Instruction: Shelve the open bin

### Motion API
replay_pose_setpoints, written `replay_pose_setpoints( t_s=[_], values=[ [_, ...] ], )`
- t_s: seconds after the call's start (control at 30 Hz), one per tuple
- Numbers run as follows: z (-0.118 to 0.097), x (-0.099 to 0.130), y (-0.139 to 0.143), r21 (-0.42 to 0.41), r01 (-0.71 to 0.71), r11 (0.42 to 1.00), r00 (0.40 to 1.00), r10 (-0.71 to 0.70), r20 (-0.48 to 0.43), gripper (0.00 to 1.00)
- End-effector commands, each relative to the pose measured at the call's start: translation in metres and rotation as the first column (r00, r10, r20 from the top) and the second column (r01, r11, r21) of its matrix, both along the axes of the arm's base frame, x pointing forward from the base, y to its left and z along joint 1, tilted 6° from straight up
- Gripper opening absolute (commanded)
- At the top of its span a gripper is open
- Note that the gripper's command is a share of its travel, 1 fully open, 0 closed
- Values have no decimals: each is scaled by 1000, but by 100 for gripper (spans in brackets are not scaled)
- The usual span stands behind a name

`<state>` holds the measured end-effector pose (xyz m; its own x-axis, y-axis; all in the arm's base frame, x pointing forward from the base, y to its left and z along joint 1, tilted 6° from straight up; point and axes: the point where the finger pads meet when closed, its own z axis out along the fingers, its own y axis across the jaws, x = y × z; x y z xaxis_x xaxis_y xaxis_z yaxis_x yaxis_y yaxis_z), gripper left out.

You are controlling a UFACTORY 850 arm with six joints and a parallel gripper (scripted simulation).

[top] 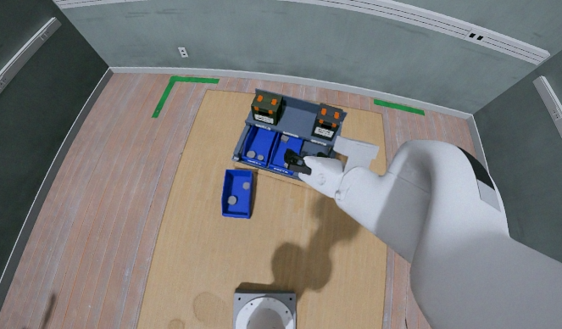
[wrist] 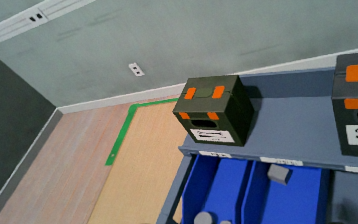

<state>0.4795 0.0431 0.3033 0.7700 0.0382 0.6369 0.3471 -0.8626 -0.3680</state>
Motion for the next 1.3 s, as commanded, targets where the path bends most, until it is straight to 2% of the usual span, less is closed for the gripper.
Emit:
replay_pose_setpoints(
  t_s=[0.0,0.57,0.73,1.13,1.27],
  values=[
    [1,1,0,0,0,1000,1000,0,2,100],
    [1,5,0,0,0,1000,1000,0,2,100],
    [-21,-32,25,-60,227,972,968,-232,-97,100],
    [-21,-32,25,-60,227,972,968,-232,-97,100],
    [-38,-62,45,-119,389,914,900,-404,-164,100]
  ],
)
